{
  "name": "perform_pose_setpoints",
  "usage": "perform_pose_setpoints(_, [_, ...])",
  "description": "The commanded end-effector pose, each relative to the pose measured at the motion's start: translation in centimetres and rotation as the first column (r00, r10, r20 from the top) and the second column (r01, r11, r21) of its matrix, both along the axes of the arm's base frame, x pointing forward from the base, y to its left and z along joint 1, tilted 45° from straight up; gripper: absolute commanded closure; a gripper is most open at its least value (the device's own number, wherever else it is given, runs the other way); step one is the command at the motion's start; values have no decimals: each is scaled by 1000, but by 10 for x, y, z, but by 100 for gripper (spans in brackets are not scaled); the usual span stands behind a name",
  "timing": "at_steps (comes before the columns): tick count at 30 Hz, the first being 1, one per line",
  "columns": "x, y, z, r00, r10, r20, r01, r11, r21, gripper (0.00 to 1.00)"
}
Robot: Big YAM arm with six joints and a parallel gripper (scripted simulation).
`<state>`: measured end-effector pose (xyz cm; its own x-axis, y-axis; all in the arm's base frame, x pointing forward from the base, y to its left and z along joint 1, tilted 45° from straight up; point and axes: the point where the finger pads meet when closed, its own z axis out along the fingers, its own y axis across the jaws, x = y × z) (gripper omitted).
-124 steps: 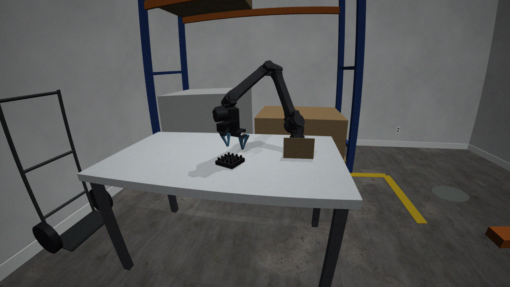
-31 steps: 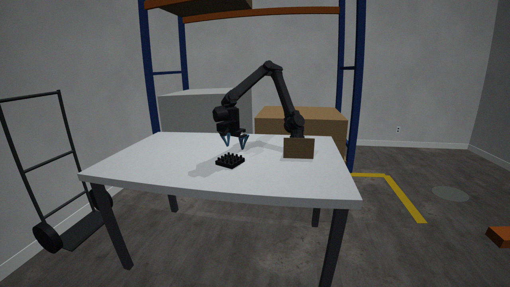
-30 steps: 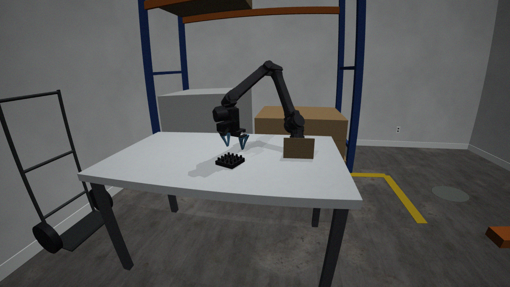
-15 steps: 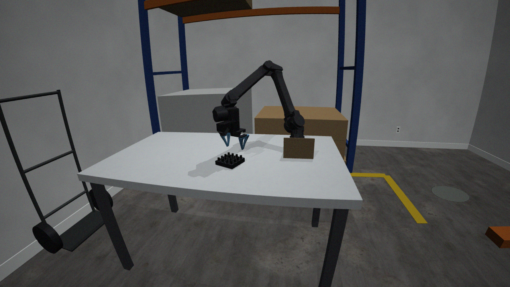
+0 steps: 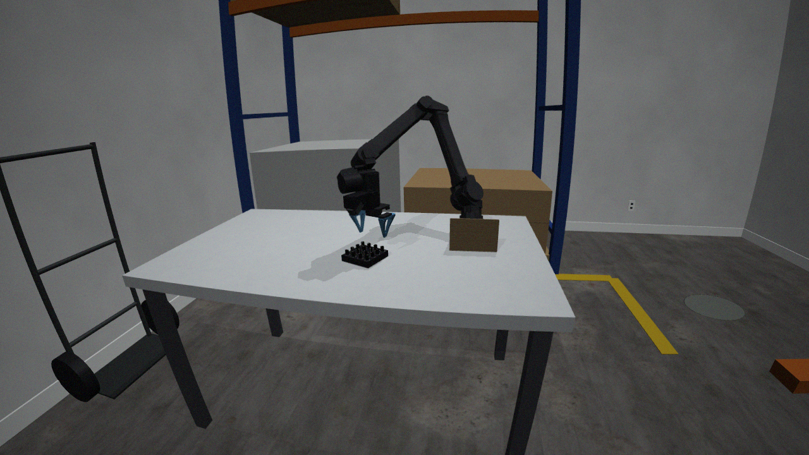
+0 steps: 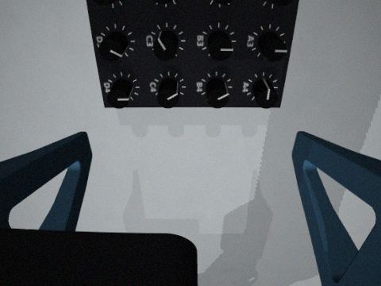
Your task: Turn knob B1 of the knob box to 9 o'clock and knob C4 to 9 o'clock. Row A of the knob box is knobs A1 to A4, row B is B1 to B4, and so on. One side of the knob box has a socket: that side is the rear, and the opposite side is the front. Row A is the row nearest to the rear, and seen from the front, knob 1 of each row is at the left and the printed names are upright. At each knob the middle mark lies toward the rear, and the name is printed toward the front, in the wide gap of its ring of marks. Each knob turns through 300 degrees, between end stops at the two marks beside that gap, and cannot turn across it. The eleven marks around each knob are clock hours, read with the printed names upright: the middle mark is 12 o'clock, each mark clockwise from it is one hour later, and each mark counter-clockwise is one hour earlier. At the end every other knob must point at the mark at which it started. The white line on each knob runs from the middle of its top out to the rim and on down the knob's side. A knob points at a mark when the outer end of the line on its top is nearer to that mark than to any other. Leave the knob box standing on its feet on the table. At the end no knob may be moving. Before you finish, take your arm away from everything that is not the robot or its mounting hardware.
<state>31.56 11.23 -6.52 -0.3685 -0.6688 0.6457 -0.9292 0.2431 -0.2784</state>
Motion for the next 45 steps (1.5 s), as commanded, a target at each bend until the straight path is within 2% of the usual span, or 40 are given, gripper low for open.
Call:
perform_pose_setpoints(1, [8,0,1,1000,-7,10,7,1000,12,0])
perform_pose_setpoints(37, [9,0,1,1000,-8,11,8,1000,12,0])
perform_pose_setpoints(41, [21,10,2,997,-47,60,45,999,26,0])
perform_pose_setpoints(45, [21,26,-1,983,-116,146,111,993,36,0])
